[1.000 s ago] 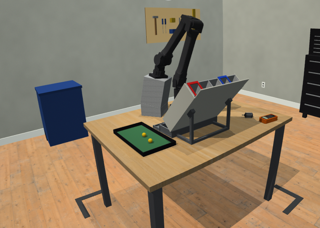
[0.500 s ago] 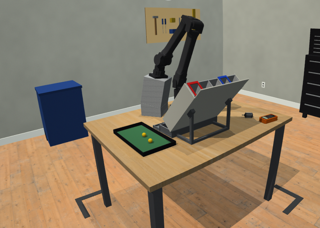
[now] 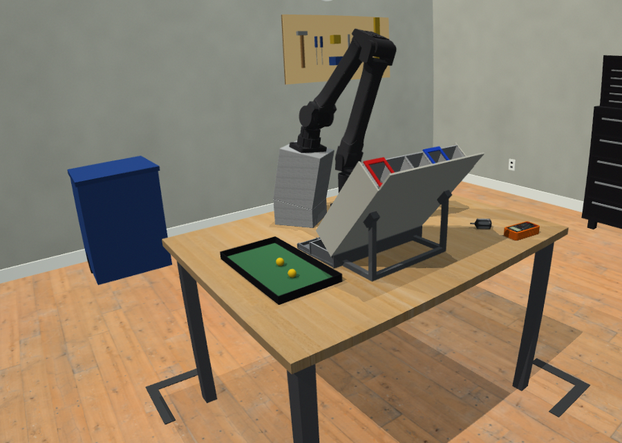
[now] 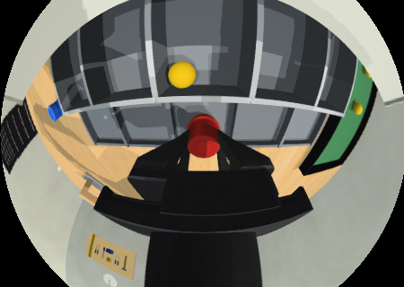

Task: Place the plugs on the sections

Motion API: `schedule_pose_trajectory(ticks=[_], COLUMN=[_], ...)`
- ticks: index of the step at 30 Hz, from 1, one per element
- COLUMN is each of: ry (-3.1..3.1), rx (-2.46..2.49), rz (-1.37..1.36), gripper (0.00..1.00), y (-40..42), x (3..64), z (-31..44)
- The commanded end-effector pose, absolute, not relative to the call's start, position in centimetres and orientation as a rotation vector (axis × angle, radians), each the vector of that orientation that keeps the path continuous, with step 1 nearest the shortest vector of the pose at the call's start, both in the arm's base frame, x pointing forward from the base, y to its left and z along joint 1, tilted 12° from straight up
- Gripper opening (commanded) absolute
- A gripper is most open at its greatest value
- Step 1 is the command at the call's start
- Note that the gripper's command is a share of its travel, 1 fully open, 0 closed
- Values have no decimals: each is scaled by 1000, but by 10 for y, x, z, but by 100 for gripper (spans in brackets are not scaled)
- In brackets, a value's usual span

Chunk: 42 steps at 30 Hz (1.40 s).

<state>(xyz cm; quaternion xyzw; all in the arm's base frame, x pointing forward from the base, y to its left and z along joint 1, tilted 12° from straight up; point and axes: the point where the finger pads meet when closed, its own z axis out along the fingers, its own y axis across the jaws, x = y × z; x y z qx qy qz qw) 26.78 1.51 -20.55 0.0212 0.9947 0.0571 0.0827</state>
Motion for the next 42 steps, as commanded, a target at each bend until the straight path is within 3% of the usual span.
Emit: schedule_pose_trajectory(ticks=[1, 8, 9, 42], ry=[2961, 2961, 2961, 2961], rx=[64, 64, 64, 64], rz=[169, 169, 169, 169], gripper=[0, 0, 59, 59], y=[17, 17, 17, 17], x=[269, 269, 269, 269], z=[-204, -204, -204, -204])
